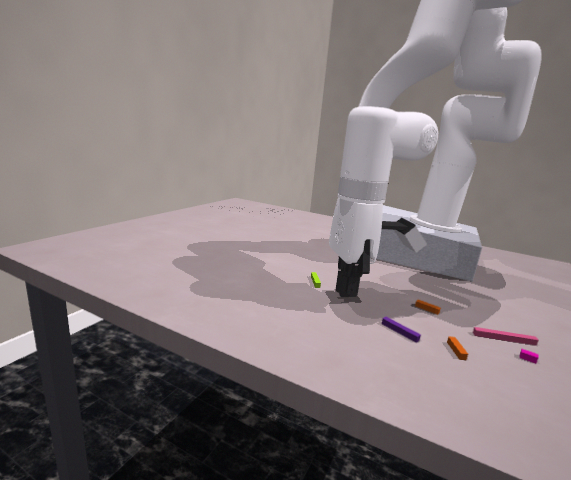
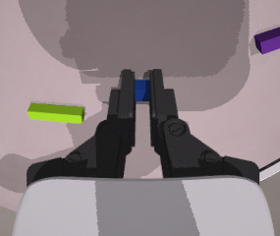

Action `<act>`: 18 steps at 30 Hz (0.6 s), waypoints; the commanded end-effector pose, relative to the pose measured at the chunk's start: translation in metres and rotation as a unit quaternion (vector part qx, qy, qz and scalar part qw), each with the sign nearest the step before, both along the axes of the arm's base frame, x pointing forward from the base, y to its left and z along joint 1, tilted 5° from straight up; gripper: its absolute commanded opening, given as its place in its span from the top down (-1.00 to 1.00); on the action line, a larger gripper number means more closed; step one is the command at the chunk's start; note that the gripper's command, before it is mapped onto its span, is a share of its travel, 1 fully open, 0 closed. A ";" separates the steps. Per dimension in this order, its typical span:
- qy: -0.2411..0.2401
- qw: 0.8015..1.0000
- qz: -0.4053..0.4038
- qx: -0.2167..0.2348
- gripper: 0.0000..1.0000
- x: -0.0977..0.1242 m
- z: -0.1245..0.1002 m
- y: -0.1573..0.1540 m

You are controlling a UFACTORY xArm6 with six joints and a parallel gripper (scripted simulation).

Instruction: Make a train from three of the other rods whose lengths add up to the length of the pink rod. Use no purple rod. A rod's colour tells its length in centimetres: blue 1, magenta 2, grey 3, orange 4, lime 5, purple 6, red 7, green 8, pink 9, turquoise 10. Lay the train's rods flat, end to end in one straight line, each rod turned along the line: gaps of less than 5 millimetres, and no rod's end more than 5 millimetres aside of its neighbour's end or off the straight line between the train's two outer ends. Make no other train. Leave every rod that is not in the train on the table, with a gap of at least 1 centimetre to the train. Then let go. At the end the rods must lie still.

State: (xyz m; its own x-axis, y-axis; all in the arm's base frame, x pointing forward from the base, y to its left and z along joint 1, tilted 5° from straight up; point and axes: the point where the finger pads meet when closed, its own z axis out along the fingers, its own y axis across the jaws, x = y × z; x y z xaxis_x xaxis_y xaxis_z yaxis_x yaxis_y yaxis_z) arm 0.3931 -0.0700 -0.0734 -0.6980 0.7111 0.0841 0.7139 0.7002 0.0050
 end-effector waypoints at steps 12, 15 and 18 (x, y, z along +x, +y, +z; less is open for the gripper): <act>-0.002 1.000 0.000 0.000 0.92 0.001 -0.009 0.000; -0.002 1.000 0.000 0.000 0.92 0.001 -0.009 0.000; -0.002 1.000 0.000 0.000 0.92 0.001 -0.009 0.000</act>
